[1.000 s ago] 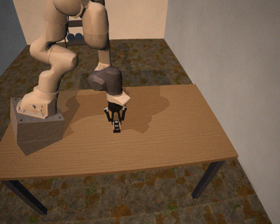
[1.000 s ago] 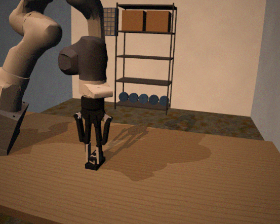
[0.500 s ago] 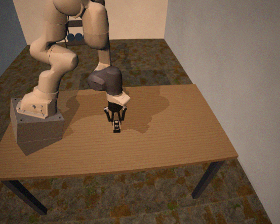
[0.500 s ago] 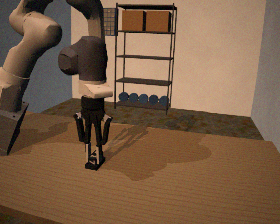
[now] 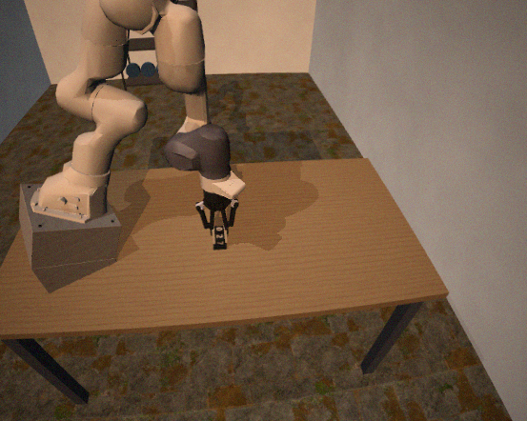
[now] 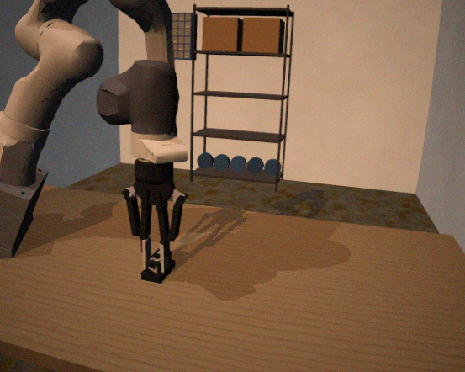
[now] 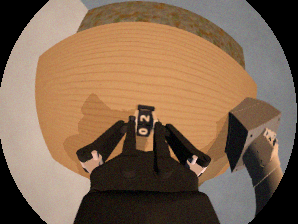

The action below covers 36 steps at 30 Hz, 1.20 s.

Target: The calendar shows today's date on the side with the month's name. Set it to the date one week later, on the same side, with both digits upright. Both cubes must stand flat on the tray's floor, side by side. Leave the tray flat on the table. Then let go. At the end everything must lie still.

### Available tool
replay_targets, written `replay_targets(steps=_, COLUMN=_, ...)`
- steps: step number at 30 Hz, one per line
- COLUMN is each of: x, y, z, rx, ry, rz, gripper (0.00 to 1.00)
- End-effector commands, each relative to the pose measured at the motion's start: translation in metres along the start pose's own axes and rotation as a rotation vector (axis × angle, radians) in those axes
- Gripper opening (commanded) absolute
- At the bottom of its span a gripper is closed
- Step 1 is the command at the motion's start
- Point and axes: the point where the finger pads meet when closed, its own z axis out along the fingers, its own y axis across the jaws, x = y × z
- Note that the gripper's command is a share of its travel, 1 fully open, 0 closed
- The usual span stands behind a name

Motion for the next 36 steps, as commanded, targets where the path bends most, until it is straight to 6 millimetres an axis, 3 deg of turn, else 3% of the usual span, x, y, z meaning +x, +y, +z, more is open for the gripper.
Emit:
replay_targets(steps=1, x=0.001, y=-0.0017, z=-0.0004, rx=0.004, ry=0.002, rz=-0.005, gripper=0.17)
replay_targets(steps=8, x=0.001, y=-0.0017, z=-0.0004, rx=0.004, ry=0.002, rz=-0.005, gripper=0.17)
replay_targets(steps=23, x=0.001, y=-0.0017, z=-0.0004, rx=0.004, ry=0.002, rz=-0.005, gripper=0.29)
replay_targets(steps=36, x=0.001, y=-0.0016, z=-0.0007, rx=0.004, ry=0.002, rz=-0.005, gripper=0.29)
